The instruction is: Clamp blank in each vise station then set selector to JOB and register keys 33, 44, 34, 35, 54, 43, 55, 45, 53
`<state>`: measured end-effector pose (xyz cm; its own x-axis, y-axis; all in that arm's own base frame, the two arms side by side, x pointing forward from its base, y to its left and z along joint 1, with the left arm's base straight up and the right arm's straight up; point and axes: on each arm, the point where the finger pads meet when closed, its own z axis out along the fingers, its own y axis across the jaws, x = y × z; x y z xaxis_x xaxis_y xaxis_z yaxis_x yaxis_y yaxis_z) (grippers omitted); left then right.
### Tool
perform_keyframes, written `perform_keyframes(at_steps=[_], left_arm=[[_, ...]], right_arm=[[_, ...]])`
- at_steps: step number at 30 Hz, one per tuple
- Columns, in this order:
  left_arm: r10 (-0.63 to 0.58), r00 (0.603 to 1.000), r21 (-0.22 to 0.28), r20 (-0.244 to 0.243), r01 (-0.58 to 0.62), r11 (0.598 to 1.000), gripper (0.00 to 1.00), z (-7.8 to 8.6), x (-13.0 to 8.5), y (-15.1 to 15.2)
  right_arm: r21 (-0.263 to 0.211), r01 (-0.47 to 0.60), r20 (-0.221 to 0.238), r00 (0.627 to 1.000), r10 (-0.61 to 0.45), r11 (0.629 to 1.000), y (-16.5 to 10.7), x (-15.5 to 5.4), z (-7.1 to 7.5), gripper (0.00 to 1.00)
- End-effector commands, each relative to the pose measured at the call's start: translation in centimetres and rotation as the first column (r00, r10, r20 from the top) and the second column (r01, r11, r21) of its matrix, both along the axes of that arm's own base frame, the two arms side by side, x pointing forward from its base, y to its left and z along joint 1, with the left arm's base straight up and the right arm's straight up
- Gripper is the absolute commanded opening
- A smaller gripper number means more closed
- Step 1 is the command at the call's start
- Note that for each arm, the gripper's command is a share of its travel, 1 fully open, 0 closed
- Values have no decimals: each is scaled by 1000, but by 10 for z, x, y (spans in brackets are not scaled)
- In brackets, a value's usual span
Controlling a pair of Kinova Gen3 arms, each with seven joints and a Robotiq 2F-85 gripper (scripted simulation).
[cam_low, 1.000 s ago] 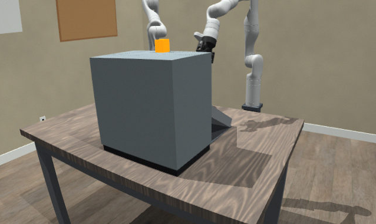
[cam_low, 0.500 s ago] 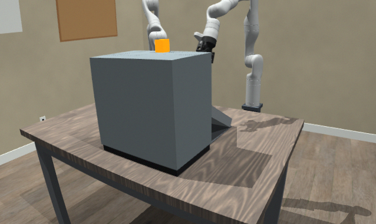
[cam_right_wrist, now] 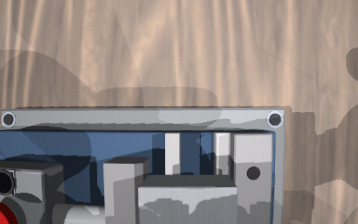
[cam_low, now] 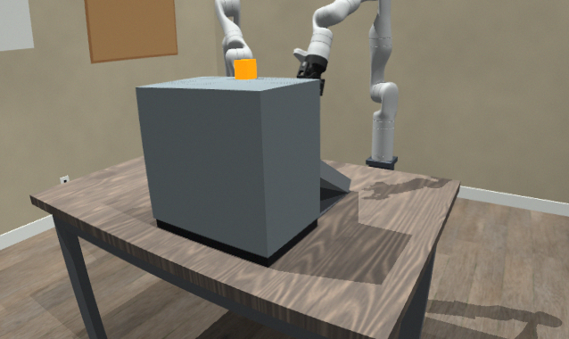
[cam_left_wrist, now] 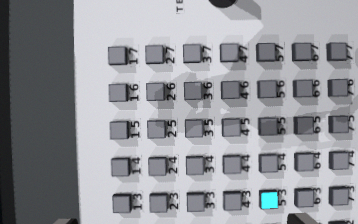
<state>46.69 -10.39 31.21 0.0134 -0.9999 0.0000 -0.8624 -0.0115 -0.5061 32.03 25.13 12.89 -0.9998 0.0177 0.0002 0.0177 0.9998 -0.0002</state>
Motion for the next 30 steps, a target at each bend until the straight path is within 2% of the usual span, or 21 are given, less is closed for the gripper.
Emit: perform_keyframes(at_steps=[1, 30], left_arm=[[0, 1000, -1, 2, 0, 1000, 1000, 1, 0, 0], [0, 1000, -1, 2, 0, 1000, 1000, 1, 0, 0]], right_arm=[[1, 0, 1, 1000, 0, 1000, 0, 0, -1, 99], [1, 0, 1, 1000, 0, 1000, 0, 0, -7, 99]])
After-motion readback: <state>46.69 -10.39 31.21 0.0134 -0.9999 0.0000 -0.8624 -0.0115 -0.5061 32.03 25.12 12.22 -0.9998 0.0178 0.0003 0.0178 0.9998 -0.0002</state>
